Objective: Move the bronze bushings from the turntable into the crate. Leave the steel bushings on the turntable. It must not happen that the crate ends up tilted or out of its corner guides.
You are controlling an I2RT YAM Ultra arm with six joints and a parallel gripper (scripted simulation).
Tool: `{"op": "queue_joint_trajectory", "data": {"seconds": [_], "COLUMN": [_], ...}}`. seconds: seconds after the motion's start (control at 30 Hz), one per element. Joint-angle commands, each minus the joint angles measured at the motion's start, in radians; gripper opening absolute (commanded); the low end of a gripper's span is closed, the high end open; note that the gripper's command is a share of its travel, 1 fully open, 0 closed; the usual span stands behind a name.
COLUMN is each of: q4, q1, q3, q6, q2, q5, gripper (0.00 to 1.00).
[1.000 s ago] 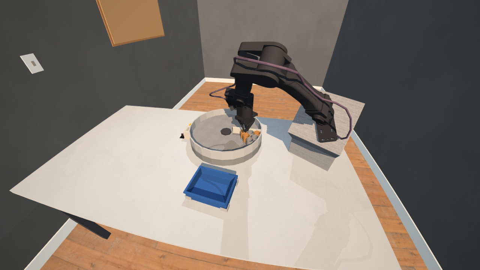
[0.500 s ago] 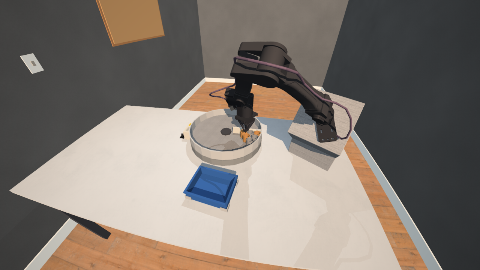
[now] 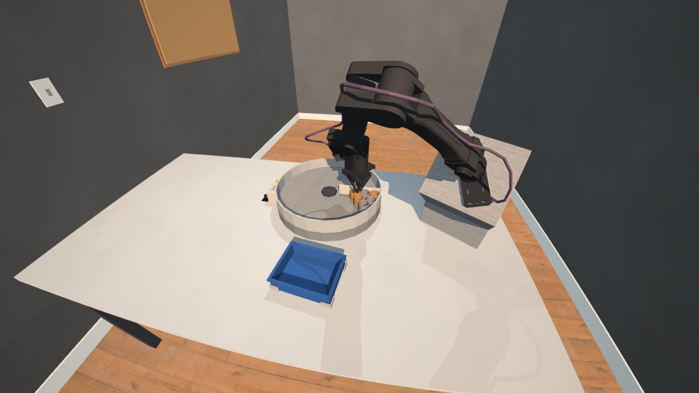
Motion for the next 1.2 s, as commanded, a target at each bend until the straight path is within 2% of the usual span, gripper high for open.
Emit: {"op": "queue_joint_trajectory", "data": {"seconds": [0.0,1.03,1.17], "q4": [-0.017,-0.016,0.053], "q1": [-0.012,-0.010,0.027], "q3": [0.037,0.037,0.040], "q6": [0.007,0.009,0.042], "q2": [-0.032,-0.031,0.030], "q5": [0.009,0.010,0.015], "gripper": [0.15,0.15,0.15]}}
